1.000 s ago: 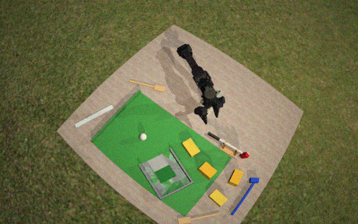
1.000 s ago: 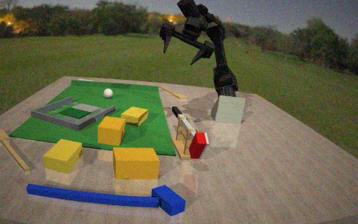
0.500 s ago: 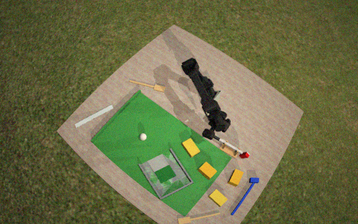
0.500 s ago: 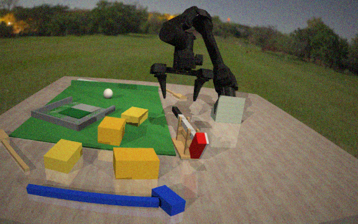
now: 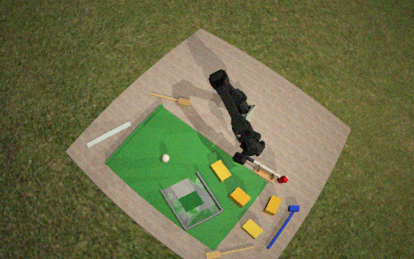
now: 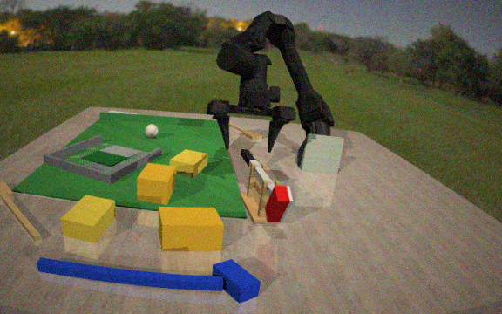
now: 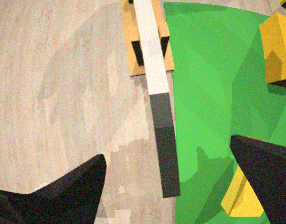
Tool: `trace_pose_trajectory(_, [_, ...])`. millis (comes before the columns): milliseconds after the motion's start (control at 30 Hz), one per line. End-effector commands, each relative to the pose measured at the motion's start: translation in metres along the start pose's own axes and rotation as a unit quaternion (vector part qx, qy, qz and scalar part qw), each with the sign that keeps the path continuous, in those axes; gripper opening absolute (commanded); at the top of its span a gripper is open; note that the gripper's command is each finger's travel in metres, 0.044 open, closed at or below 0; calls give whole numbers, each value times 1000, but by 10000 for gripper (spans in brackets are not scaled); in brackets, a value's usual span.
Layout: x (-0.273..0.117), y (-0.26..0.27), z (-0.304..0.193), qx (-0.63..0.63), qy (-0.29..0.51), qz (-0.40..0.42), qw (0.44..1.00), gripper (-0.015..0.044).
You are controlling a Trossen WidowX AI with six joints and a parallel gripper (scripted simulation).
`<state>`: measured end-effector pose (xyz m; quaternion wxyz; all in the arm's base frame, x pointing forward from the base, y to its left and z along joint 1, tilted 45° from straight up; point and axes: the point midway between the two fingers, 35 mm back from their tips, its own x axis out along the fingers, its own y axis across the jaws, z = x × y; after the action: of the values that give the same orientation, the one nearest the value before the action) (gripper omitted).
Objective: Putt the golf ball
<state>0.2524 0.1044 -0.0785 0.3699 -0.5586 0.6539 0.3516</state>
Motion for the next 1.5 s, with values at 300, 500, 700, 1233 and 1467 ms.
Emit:
trace_pose_trajectory(300, [25, 1, -8, -3, 4, 1, 1000, 440])
trace_pose_trajectory(500, [32, 1, -10, -3, 4, 1, 1000, 440])
trace_pose_trajectory(700, [41, 1, -13, -3, 4, 1, 1000, 440])
trace_pose_trajectory(1233, [43, 0, -13, 1, 2, 0, 1000, 230])
trace_pose_trajectory(1467, [43, 0, -13, 1, 2, 0, 1000, 46])
